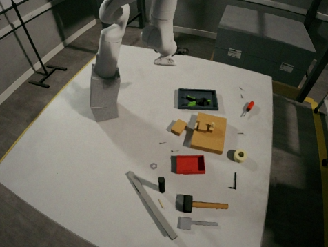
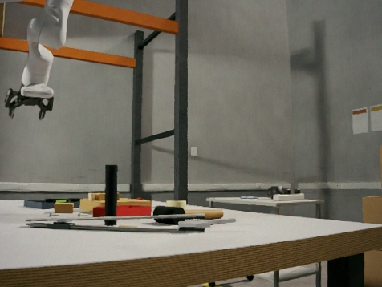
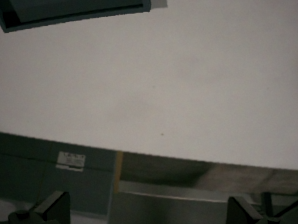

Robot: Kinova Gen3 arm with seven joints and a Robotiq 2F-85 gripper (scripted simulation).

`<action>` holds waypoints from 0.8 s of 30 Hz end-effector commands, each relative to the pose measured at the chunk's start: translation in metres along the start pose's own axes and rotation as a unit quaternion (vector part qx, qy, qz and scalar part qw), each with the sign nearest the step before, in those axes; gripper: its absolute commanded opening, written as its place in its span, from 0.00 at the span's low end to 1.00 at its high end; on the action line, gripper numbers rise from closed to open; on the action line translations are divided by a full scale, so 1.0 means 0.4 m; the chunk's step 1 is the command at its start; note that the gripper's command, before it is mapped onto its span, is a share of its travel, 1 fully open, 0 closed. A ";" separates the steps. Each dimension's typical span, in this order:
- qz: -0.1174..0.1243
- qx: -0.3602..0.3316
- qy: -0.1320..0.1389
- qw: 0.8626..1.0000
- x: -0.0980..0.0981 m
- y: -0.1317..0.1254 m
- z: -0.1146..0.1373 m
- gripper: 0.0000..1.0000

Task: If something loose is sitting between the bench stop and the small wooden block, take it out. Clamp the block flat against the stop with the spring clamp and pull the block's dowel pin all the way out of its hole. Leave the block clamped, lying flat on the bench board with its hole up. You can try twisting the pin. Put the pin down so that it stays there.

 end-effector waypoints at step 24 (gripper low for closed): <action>-0.001 0.002 0.001 1.000 0.000 0.000 0.001 0.10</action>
Point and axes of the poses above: the point where the finger pads meet when closed, its own x axis back along the fingers, its own y axis across the jaws, z = x × y, the point moved 8 cm from there along x, back along the fingers, and after that the axes turned 11 degrees about -x, right-handed, at the moved point
